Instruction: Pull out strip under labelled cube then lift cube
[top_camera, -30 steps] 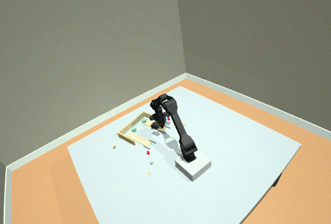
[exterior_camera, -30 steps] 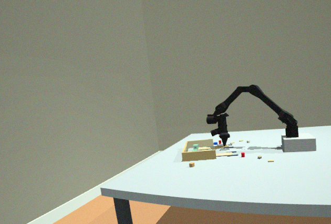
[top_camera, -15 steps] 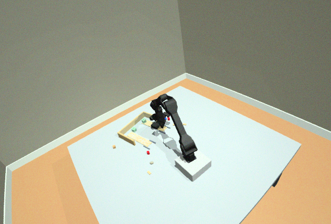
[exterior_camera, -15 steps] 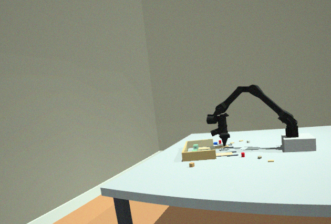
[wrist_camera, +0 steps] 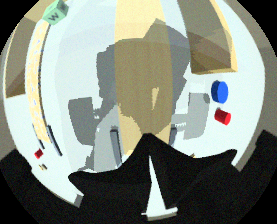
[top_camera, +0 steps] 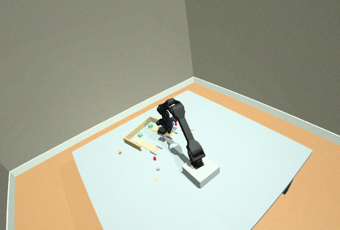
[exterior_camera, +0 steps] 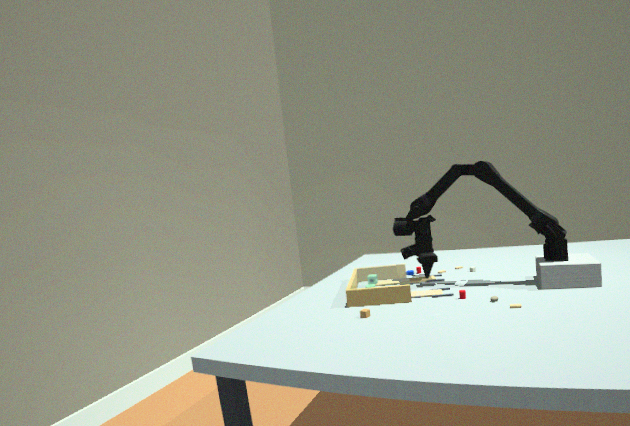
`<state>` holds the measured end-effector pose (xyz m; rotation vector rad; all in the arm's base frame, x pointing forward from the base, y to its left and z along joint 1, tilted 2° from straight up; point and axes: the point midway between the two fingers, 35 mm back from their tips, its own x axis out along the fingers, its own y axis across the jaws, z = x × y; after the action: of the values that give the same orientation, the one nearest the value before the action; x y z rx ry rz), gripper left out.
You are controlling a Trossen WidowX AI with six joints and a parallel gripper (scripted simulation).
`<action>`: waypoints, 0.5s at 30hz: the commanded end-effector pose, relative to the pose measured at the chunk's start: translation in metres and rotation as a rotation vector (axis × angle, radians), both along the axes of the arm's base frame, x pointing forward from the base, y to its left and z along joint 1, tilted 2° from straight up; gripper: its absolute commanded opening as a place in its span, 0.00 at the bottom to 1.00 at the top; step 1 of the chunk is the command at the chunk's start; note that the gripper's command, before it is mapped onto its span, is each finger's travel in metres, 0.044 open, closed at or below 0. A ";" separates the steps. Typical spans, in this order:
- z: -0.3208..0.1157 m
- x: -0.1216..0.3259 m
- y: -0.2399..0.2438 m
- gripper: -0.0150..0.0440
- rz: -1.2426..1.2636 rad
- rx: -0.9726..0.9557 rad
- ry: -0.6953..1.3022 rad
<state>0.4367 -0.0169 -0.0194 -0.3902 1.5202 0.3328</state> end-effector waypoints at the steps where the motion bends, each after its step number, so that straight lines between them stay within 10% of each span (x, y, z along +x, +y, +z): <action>1: -0.001 0.000 0.000 0.25 0.004 0.004 -0.002; 15: -0.002 0.001 0.000 0.25 0.004 0.004 -0.002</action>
<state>0.4367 -0.0169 -0.0205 -0.3901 1.5212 0.3333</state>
